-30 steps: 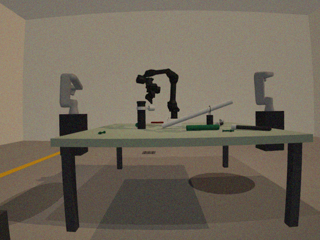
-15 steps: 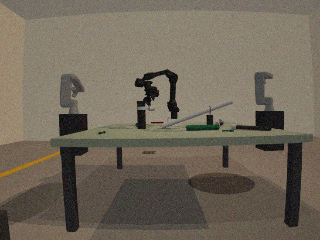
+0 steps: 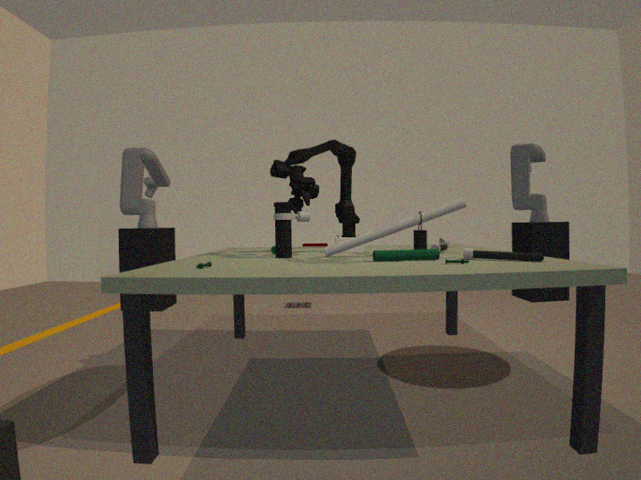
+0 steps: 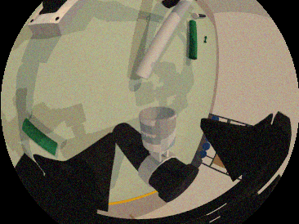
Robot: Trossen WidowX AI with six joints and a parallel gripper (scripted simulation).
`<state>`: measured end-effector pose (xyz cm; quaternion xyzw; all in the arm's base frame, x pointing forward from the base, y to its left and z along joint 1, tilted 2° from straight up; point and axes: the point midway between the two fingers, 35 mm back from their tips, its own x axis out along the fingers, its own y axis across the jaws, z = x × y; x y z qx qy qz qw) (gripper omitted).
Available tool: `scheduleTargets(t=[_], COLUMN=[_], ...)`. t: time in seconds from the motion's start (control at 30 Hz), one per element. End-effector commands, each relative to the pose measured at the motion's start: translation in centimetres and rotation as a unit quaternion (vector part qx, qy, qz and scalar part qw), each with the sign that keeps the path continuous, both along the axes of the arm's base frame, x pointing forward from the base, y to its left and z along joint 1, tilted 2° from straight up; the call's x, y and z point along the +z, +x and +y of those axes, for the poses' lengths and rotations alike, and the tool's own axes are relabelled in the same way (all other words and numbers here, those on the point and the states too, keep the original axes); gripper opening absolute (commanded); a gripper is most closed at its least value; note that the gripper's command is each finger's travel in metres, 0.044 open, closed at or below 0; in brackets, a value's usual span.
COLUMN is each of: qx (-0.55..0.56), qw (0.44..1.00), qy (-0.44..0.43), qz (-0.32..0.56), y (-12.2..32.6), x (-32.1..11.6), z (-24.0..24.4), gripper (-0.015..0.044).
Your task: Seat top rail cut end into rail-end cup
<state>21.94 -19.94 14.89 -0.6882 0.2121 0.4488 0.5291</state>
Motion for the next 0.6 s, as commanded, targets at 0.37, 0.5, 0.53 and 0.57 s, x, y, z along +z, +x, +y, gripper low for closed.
scheduleTargets(t=[0.37,0.5,0.53,0.57], qx=[-0.002,-0.002,-0.002,-0.002], qw=[1.000,1.000,1.000,1.000], qy=[0.003,0.003,0.003,0.003], qz=[0.001,0.001,0.001,0.000], y=[1.3,1.6,1.7,1.7], x=[-2.2,-2.7,-2.9,-3.0], z=[0.5,0.6,0.7,0.7], gripper=[0.0440,0.0440,0.0440,0.0440])
